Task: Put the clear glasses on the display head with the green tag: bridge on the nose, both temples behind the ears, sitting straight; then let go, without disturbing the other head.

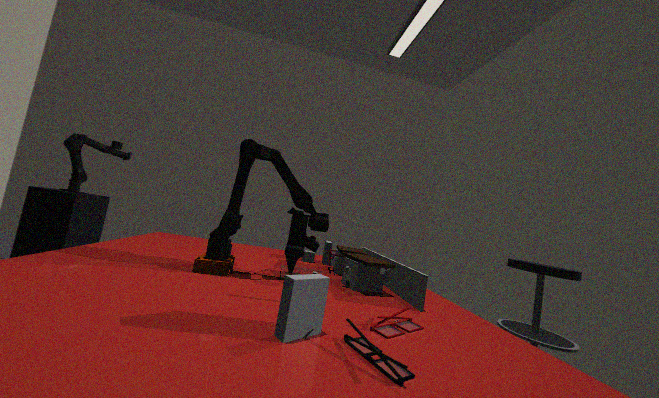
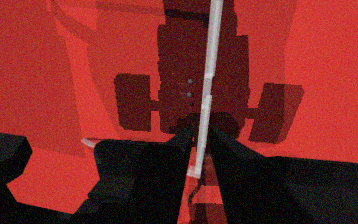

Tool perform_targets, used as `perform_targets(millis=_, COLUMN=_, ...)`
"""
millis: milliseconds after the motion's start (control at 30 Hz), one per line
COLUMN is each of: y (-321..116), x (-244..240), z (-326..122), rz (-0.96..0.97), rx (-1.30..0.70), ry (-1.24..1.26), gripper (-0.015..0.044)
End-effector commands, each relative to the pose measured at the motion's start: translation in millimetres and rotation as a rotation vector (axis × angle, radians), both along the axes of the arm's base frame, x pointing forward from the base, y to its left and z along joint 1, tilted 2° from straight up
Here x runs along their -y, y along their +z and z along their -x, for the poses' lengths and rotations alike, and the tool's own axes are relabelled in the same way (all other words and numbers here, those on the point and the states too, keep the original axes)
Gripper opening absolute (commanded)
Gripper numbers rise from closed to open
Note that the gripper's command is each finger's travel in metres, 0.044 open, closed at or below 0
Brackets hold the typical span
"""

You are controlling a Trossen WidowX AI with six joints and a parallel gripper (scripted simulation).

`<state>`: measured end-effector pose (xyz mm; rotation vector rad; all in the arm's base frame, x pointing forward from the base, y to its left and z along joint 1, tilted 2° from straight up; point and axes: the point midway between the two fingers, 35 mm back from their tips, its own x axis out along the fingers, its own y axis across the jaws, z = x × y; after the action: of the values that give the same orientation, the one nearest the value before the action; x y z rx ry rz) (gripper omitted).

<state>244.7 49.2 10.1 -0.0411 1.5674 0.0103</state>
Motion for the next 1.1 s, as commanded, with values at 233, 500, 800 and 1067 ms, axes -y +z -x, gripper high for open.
perform_targets(millis=233, y=1, x=-1, z=0, rz=0.0, rx=0.001, ry=0.0, gripper=0.0107)
perform_targets(millis=500, y=5, x=-6, z=0, rz=-0.001, rx=-0.001, ry=0.0, gripper=0.0107)
perform_targets(millis=800, y=9, x=-11, z=1, rz=-0.002, rx=-0.003, ry=0.001, gripper=0.0107)
perform_targets(millis=1067, y=55, x=-2, z=1, rz=-0.002, rx=-0.003, ry=0.001, gripper=0.0107)
